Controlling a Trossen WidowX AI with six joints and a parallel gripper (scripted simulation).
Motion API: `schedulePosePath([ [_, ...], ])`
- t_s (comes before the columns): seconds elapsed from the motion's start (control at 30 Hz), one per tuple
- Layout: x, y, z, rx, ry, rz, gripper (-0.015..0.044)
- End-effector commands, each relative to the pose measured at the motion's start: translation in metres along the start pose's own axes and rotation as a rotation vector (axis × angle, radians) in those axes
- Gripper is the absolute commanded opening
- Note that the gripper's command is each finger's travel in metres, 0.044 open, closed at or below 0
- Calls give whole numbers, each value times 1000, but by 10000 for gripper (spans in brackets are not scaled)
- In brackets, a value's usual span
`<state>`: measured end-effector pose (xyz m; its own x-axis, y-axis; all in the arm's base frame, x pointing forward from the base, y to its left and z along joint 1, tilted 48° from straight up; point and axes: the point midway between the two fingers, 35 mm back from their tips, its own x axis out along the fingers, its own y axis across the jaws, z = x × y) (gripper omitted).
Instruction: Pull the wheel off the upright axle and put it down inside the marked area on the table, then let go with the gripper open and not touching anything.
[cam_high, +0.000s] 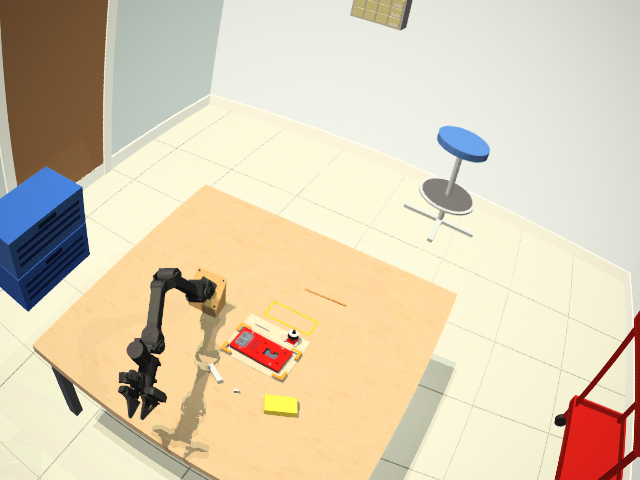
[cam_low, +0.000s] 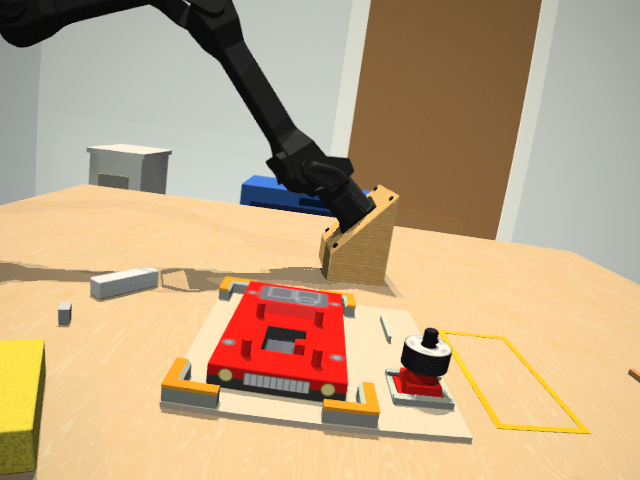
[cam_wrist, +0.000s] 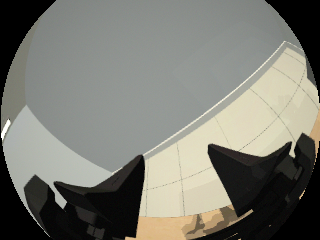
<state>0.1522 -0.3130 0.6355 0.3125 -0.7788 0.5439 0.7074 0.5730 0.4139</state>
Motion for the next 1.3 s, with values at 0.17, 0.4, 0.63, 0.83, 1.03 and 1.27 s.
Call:
schedulePosePath([
  [0.17,3,22,-139,265,349,-77,300],
  [0.4,-27,55,-243,412,616,-170,300],
  [0.63,-84,93,-336,488,864,-291,300],
  [0.83,-152,125,-399,491,1043,-410,300],
  [1.03,-234,147,-448,422,1195,-536,300],
  [1.27,-337,160,-483,265,1307,-666,300],
])
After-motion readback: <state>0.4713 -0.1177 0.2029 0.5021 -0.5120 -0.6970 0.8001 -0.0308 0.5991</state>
